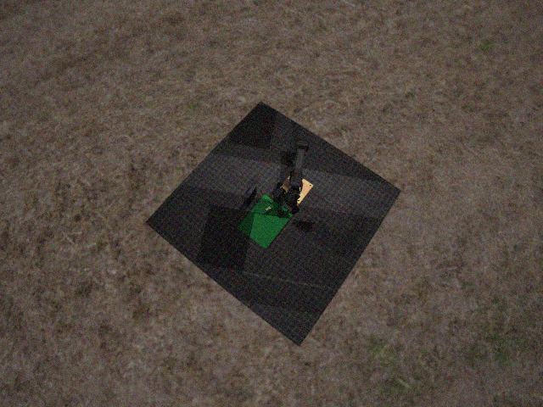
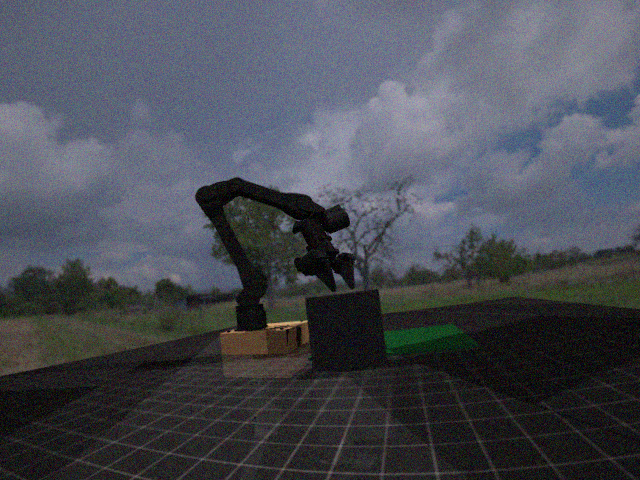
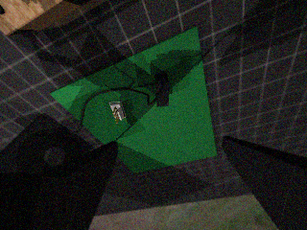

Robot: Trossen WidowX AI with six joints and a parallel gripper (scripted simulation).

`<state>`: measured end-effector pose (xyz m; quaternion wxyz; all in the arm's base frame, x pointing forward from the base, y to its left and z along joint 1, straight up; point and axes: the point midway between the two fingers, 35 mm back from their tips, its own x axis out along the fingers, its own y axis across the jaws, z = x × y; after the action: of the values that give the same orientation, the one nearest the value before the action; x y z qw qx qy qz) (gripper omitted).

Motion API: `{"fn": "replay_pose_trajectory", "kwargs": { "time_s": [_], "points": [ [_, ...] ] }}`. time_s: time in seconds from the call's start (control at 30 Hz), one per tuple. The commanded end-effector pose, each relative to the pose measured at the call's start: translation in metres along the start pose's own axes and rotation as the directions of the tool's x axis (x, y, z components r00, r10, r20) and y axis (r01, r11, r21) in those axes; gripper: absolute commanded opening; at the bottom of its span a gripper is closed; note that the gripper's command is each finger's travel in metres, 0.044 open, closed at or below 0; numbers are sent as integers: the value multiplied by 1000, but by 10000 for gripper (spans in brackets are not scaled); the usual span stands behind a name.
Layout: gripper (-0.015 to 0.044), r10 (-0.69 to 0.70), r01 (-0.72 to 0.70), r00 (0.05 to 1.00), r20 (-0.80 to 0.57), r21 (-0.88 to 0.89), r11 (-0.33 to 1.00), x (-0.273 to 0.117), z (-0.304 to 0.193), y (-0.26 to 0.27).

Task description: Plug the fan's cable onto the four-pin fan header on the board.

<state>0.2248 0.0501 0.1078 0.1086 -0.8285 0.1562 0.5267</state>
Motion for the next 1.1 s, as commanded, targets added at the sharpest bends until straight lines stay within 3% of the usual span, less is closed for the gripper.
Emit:
{"fn": "replay_pose_trajectory", "kwargs": {
  "time_s": [0.0, 0.17, 1.07],
  "points": [
    [440, -1, 1, 1000, 9, -13, 1000, 12, 6, -1],
    [440, -1, 1, 1000, 9, -13, 1000, 53, 25, 0],
    [440, -1, 1, 1000, 9, -13, 1000, 87, 41, 0]
  ]
}}
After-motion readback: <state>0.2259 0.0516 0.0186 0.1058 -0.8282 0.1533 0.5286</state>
